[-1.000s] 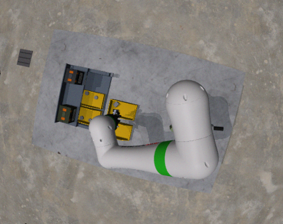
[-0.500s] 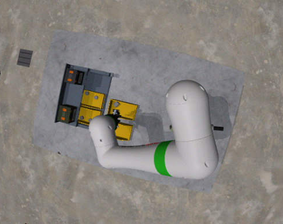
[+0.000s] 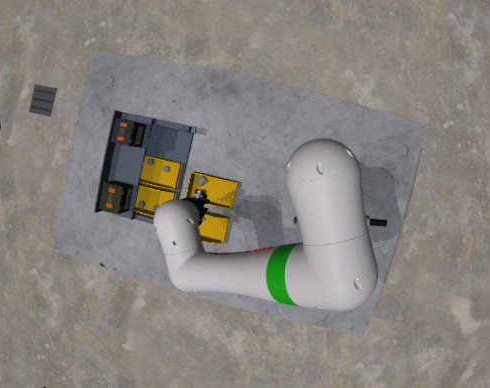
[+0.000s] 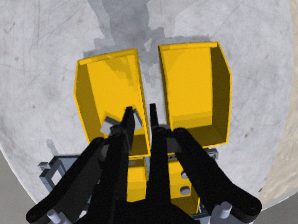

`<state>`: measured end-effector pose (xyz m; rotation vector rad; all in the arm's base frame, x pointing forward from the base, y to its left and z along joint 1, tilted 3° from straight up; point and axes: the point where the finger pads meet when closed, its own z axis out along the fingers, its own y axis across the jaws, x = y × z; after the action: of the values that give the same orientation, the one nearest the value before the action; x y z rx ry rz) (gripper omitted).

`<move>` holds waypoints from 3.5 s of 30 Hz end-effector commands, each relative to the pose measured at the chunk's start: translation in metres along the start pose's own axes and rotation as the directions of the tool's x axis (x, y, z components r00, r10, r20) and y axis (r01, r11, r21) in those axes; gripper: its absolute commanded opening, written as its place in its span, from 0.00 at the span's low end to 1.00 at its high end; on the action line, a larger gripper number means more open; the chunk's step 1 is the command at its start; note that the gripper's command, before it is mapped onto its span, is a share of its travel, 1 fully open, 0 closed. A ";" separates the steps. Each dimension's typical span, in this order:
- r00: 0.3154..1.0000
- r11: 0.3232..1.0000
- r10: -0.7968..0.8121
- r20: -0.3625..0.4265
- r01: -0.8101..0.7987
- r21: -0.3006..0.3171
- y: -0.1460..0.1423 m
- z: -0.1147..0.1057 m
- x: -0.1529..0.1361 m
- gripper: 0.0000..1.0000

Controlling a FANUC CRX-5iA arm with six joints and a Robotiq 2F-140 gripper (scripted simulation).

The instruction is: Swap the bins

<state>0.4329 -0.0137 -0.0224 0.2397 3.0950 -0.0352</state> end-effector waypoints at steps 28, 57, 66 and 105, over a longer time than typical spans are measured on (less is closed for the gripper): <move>1.000 1.000 0.000 0.001 0.000 0.000 0.000 0.004 -0.001 0.24; 1.000 1.000 0.000 0.001 0.000 0.000 0.000 0.038 -0.001 0.24; 1.000 1.000 0.000 0.001 0.000 0.000 0.000 0.043 -0.001 0.24; 1.000 1.000 0.000 0.001 0.000 0.000 0.000 0.043 -0.001 0.10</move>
<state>0.4344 -0.0149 -0.0658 0.2397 3.0952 -0.0354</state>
